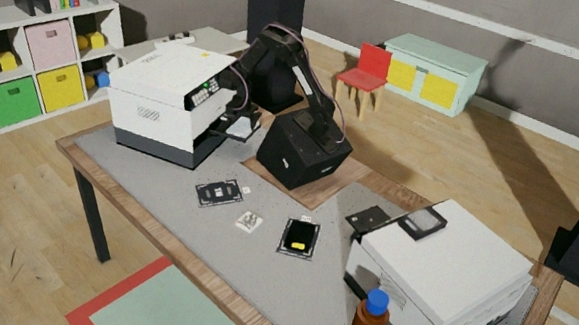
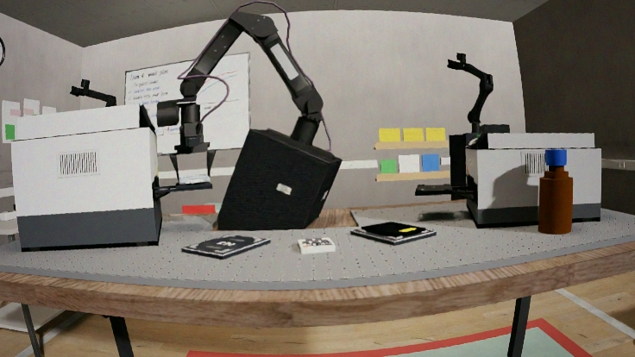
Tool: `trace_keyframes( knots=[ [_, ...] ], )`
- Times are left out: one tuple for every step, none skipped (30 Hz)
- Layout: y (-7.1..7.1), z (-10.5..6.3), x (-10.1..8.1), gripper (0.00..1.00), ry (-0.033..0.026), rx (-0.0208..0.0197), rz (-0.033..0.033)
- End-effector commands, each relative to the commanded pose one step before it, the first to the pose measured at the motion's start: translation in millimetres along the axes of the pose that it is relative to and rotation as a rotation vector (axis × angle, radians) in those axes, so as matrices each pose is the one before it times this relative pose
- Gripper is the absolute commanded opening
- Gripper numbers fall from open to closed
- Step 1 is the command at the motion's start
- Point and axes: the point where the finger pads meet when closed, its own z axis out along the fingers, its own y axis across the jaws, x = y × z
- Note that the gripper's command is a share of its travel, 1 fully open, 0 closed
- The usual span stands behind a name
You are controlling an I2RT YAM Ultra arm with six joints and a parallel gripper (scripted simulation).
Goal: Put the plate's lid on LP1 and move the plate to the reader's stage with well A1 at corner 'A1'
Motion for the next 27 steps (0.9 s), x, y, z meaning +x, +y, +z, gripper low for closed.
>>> trace_keyframes(
  knots=[
    [-20.43, -17.49, -3.45, 0.86, -0.01095, 0.07141, -0.00199],
    [-0.93, 0.37, -0.16, 0.86, 0.00048, 0.00303, -0.00149],
    [0.17, 1.56, -0.16, 0.86, 0.00022, -0.00243, -0.00023],
    [1.68, 2.79, 0.14, 0.86, -0.00038, -0.0088, 0.00081],
    [1.53, 2.79, 0.15, 0.86, -0.00031, -0.00812, 0.00059],
    [0.98, 2.83, 0.19, 0.86, -0.00013, -0.00592, 0.00016],
    [1.03, 2.87, 0.18, 0.86, -0.00012, -0.00605, 0.00023],
    [0.0, 0.0, 0.0, 0.86, 0.0, 0.0, 0.0],
    [0.0, 0.0, 0.0, 0.86, 0.0, 0.0, 0.0],
    [3.14, 2.01, -0.17, 0.86, -0.00069, -0.01376, 0.00134],
    [-1.26, 0.5, -0.17, 0.86, 0.00073, 0.00472, -0.00185],
    [-2.42, -1.6, -0.56, 0.86, 0.00117, 0.01073, -0.00325],
    [-1.73, -3.57, -0.87, 0.86, 0.0009, 0.00954, -0.0032],
    [0.55, 0.24, -0.4, 0.86, 0.00019, -0.00222, -0.0004],
    [-0.37, 2.07, 0.54, 0.86, -0.00018, 0.00054, 0.00062],
    [0.84, 2.13, 0.91, 0.86, -0.00106, -0.00397, 0.00312],
    [1.99, 2.02, 0.99, 0.86, -0.00163, -0.00829, 0.0047],
    [0.26, 0.33, 0.43, 0.86, -0.00054, 0.0009, 0.0014],
    [1.9, 0.32, -0.25, 0.86, -0.00012, -0.00343, 0.0003],
    [0.67, -0.66, -0.49, 0.86, 0.00039, 0.00162, -0.00128],
    [0.09, -2.17, -0.52, 0.86, 0.00024, 0.00289, -0.0013],
    [0.5, -0.07, -0.07, 0.86, 0.00001, -0.00011, -0.00025],
    [0.82, 0.46, 0.02, 0.86, -0.00007, -0.00126, 0.0002],
    [4.11, 1.99, 2.46, 0.86, 0.00642, -0.01476, -0.0001],
    [0.0, 0.0, 0.0, 0.86, 0.0, 0.0, 0.0],
    [0.0, 0.0, 0.0, 0.86, 0.0, 0.0, 0.0],
    [0.08, 0.05, 0.0, 0.86, 0.0, 0.0, 0.0]
  ],
)
